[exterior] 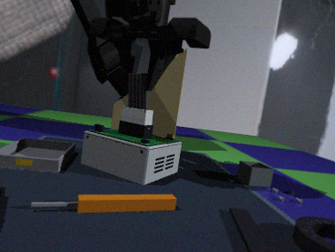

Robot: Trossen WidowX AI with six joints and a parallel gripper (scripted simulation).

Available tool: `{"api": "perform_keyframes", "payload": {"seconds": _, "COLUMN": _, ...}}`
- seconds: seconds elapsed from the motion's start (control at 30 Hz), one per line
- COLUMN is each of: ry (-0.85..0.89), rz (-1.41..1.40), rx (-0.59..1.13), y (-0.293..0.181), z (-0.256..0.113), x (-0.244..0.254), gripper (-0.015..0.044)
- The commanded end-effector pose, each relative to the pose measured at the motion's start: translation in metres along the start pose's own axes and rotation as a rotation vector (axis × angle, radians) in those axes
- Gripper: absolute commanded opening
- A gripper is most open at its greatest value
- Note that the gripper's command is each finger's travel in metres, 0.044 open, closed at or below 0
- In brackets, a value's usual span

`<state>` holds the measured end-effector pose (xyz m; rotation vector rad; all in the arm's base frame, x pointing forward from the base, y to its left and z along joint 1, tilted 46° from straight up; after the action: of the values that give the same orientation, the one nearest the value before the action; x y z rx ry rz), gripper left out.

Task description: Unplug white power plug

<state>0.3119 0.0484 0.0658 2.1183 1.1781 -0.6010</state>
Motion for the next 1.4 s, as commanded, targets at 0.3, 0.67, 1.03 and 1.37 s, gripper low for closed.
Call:
{"api": "perform_keyframes", "payload": {"seconds": 0.3, "ry": 0.022, "rz": -0.001, "rx": -0.017, "y": 0.001, "z": 0.004, "x": 0.001, "gripper": 0.0236}}
{"api": "perform_keyframes", "payload": {"seconds": 0.67, "ry": 0.022, "rz": -0.001, "rx": -0.018, "y": 0.001, "z": 0.014, "x": 0.001, "gripper": 0.0251}}
{"api": "perform_keyframes", "payload": {"seconds": 1.03, "ry": 0.022, "rz": -0.001, "rx": -0.018, "y": 0.001, "z": 0.022, "x": 0.001, "gripper": 0.0173}}
{"api": "perform_keyframes", "payload": {"seconds": 1.37, "ry": 0.022, "rz": -0.001, "rx": -0.018, "y": 0.001, "z": 0.022, "x": 0.001, "gripper": 0.0}}
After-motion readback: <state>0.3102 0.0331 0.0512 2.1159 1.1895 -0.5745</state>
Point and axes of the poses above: the point midway between the two fingers, 35 mm back from their tips, its own z axis out along the fingers, its own x axis across the jaws, y = z × x, the point moved 6 cm from there along -z, back along the fingers, and after that the axes turned 13 degrees about -z, right-handed, at the moved point
